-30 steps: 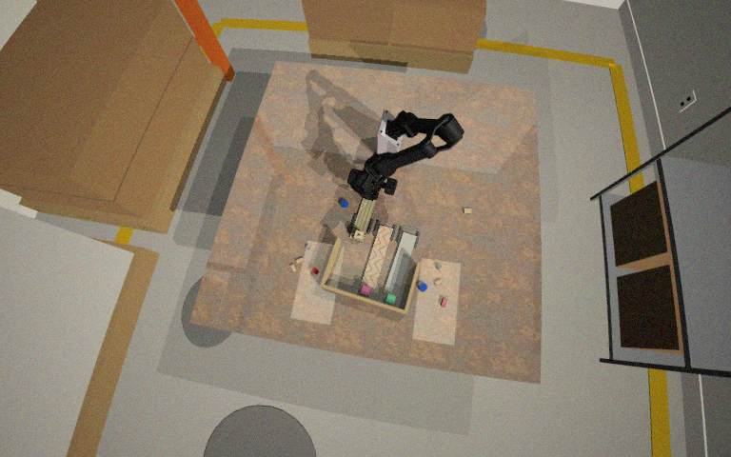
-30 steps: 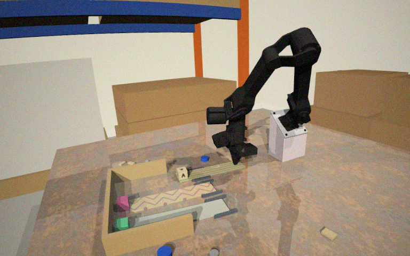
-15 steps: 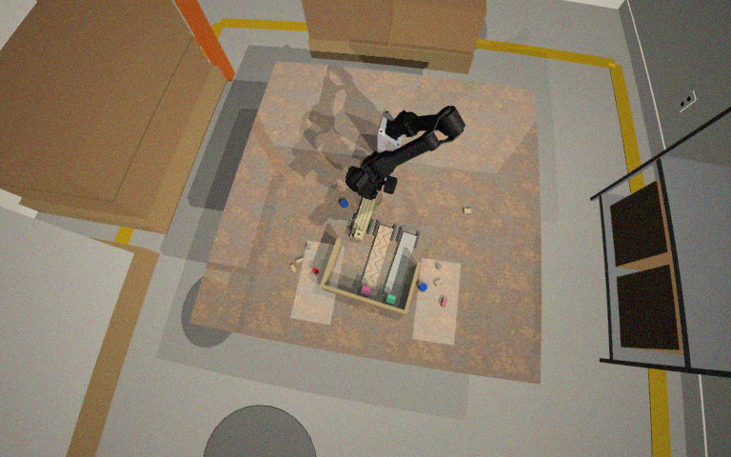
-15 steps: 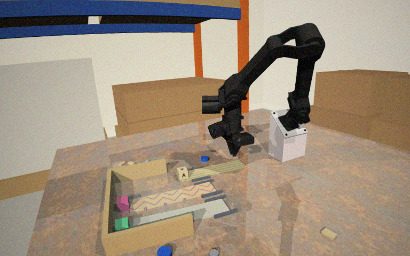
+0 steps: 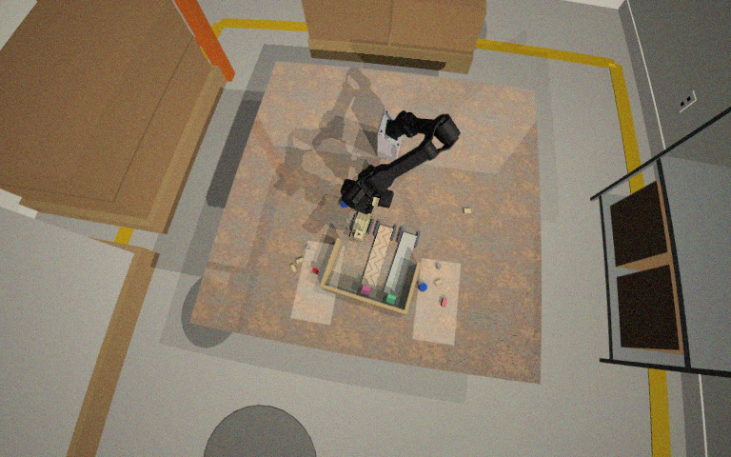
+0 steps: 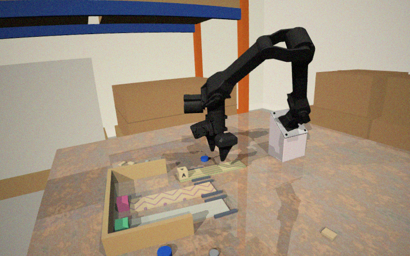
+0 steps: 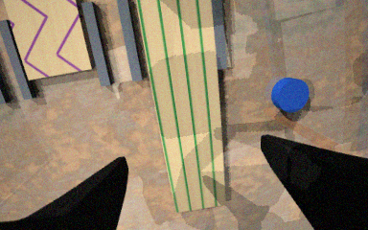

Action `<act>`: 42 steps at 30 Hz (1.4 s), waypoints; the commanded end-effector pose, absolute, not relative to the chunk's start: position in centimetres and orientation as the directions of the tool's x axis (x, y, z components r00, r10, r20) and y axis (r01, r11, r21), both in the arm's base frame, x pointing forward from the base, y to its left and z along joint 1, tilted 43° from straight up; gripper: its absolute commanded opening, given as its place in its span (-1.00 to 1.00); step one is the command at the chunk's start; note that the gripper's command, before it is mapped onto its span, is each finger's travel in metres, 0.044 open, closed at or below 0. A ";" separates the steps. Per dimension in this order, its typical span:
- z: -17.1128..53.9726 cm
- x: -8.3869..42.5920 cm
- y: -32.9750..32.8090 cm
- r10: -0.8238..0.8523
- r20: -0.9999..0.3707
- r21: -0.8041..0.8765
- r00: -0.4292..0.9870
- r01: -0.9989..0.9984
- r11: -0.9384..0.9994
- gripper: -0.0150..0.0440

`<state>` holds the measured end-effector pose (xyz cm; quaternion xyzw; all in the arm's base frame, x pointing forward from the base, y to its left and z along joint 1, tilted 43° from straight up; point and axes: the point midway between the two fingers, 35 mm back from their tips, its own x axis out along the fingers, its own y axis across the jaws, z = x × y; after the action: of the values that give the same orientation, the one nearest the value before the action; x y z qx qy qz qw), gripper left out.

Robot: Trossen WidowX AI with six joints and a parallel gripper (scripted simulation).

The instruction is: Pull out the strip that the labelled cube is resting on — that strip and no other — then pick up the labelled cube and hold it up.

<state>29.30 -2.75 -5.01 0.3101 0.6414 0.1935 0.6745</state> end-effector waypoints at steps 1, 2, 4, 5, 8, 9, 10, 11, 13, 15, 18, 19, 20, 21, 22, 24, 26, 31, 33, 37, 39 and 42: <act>-5.0 30.8 -3.1 0.664 -0.741 0.671 0.101 0.143 0.727 1.00; -4.9 31.1 -3.2 0.664 -0.741 0.671 0.101 0.143 0.727 1.00; -4.8 32.0 -3.4 0.664 -0.741 0.671 0.101 0.143 0.727 1.00; -4.8 32.4 -3.5 0.664 -0.741 0.671 0.101 0.142 0.727 1.00; -4.6 33.6 -3.8 0.664 -0.741 0.671 0.102 0.142 0.727 1.00; -4.5 34.0 -3.9 0.664 -0.741 0.671 0.102 0.142 0.727 1.00; -4.5 34.4 -4.0 0.664 -0.741 0.671 0.102 0.142 0.728 1.00; -4.4 34.8 -4.1 0.664 -0.741 0.671 0.102 0.141 0.728 1.00; -4.3 35.7 -4.2 0.664 -0.741 0.671 0.103 0.141 0.728 1.00; -4.2 36.5 -4.4 0.664 -0.741 0.671 0.103 0.141 0.728 1.00; -4.1 37.7 -4.7 0.663 -0.741 0.671 0.104 0.140 0.728 1.00; -4.1 38.2 -4.8 0.663 -0.741 0.671 0.104 0.140 0.728 1.00; -4.0 38.5 -4.8 0.663 -0.741 0.671 0.104 0.140 0.728 1.00; -4.0 39.0 -4.9 0.663 -0.741 0.671 0.104 0.140 0.728 1.00; -4.0 39.4 -5.0 0.663 -0.741 0.671 0.104 0.140 0.728 1.00; -3.9 40.2 -5.1 0.663 -0.741 0.671 0.105 0.139 0.728 1.00; -3.9 41.0 -5.2 0.663 -0.741 0.671 0.105 0.139 0.728 1.00; -4.0 42.1 -5.3 0.663 -0.741 0.671 0.106 0.139 0.728 0.82; -4.2 42.1 -5.1 0.663 -0.741 0.671 0.106 0.139 0.728 0.64; -4.7 42.2 -4.7 0.663 -0.741 0.671 0.106 0.139 0.728 0.36; -5.0 42.3 -4.4 0.663 -0.741 0.671 0.106 0.139 0.728 0.36; -5.3 42.3 -4.1 0.663 -0.741 0.671 0.106 0.139 0.728 0.36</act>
<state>42.47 -4.52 -4.61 0.3078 0.6370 0.1946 0.6794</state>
